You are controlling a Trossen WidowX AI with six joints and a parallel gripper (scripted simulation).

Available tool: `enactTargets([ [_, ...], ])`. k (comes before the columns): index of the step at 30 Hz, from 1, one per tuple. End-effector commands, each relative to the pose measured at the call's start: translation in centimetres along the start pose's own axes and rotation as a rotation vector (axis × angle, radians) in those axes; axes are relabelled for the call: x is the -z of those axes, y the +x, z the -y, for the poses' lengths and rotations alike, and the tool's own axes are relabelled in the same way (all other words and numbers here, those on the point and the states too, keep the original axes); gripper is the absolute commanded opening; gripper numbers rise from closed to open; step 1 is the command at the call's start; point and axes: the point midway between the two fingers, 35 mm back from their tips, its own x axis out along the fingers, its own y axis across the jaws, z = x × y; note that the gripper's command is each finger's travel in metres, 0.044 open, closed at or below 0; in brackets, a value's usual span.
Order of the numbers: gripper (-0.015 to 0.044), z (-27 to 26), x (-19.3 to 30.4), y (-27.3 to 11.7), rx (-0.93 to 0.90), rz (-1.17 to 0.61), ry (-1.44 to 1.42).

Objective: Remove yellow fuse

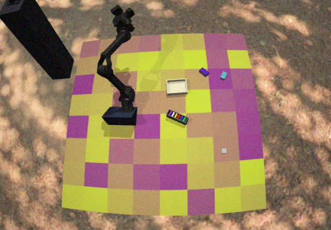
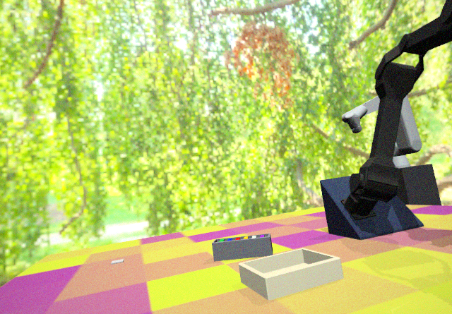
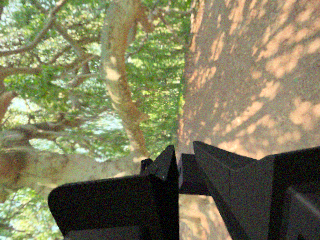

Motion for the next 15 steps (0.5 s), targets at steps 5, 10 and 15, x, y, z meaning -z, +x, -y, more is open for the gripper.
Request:
enactTargets([
  [5, 0.007, 12.3, -7.1, -1.9, 0.341, 0.214, 0.086],
  [10, 0.007, 18.7, -11.2, -5.7, 0.534, 0.353, 0.133],
  [15, 0.007, 24.2, -14.9, -11.2, 0.716, 0.494, 0.191],
])
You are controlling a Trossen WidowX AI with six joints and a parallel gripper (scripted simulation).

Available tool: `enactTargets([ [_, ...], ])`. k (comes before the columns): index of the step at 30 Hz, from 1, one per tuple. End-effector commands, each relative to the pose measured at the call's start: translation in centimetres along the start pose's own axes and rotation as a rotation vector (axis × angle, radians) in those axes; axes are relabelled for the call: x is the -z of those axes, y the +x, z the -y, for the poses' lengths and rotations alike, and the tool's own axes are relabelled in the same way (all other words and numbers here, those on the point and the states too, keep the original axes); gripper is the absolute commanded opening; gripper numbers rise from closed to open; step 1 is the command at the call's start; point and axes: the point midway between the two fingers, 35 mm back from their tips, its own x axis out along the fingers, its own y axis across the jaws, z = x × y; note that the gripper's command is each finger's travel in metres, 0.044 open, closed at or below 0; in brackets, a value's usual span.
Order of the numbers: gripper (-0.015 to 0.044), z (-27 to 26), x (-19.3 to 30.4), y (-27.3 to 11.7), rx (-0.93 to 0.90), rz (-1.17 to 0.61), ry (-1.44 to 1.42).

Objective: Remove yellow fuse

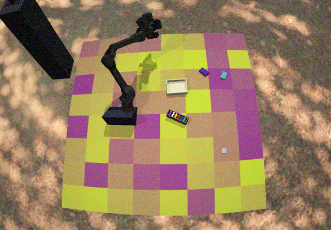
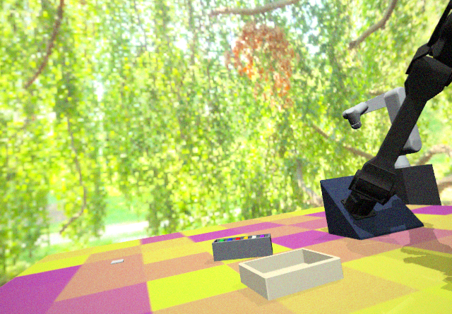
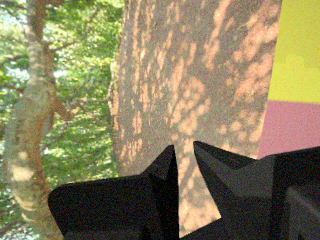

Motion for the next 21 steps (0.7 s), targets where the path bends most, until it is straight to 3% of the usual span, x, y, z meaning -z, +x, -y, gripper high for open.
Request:
enactTargets([
  [1, 0.007, 5.7, -4.9, -0.2, 0.156, 0.115, 0.059],
  [11, 0.007, 18.2, -14.9, -6.1, 0.493, 0.381, 0.27],
  [21, 0.007, 29.8, -20.3, -18.2, 0.788, 0.648, 0.631],
])
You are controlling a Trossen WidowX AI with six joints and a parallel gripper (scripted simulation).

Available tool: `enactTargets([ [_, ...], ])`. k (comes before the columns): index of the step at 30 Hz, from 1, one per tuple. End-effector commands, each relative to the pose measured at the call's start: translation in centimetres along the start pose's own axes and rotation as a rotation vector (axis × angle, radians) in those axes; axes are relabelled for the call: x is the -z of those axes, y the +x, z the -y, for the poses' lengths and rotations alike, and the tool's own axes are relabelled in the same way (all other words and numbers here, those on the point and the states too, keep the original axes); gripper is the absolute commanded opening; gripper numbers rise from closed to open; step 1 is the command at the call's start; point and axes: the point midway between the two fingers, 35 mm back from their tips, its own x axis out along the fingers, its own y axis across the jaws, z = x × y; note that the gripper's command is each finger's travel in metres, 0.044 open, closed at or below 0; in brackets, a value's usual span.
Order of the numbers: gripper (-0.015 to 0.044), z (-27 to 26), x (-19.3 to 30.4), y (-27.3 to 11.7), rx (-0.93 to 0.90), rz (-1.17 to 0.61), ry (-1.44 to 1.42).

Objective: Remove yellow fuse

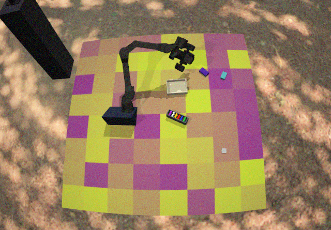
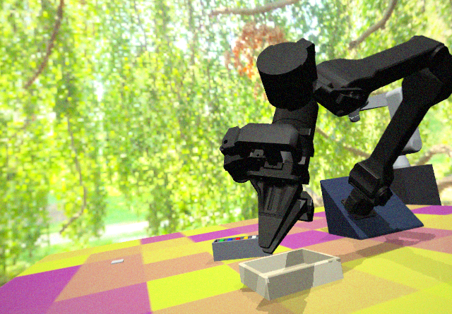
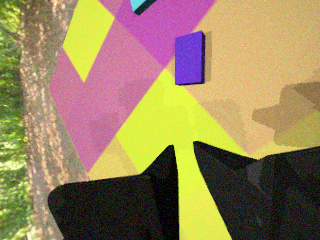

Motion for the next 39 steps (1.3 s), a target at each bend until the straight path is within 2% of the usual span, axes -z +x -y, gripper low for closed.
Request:
enactTargets([
  [1, 0.007, 4.8, -5.7, 0.0, 0.137, 0.085, 0.163],
  [6, 0.007, 11.0, -11.2, -1.6, 0.285, 0.163, 0.385],
  [11, 0.007, 18.3, -15.4, -4.7, 0.433, 0.218, 0.672],
  [20, 0.007, 30.1, -16.9, -12.2, 0.621, 0.184, 1.278],
  [39, 0.007, 31.3, -16.2, -12.2, 0.629, 0.172, 1.329],
])
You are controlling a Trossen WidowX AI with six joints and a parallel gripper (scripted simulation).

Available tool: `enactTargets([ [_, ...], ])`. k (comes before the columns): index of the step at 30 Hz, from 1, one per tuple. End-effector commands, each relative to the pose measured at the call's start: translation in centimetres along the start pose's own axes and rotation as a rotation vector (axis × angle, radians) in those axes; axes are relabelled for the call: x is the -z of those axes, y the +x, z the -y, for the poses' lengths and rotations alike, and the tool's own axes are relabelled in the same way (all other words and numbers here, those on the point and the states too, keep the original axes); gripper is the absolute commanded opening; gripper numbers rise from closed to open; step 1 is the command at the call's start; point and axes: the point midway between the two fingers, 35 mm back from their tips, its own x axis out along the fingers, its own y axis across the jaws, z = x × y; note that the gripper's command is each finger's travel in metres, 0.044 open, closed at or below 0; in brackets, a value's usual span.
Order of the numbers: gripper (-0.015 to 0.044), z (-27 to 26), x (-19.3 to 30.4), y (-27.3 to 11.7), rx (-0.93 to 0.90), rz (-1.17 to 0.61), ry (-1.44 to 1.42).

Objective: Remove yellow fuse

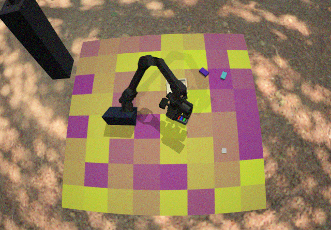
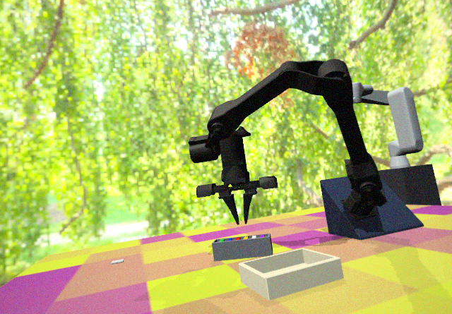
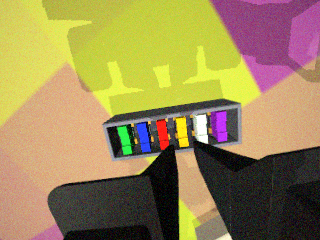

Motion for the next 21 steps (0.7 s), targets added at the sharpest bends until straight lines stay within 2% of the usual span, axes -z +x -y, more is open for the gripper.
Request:
enactTargets([
  [1, 0.007, 0.2, -0.1, 0.6, 0.006, -0.005, 0.011],
  [21, 0.007, 0.3, 0.0, 2.5, 0.007, -0.006, 0.011],
])
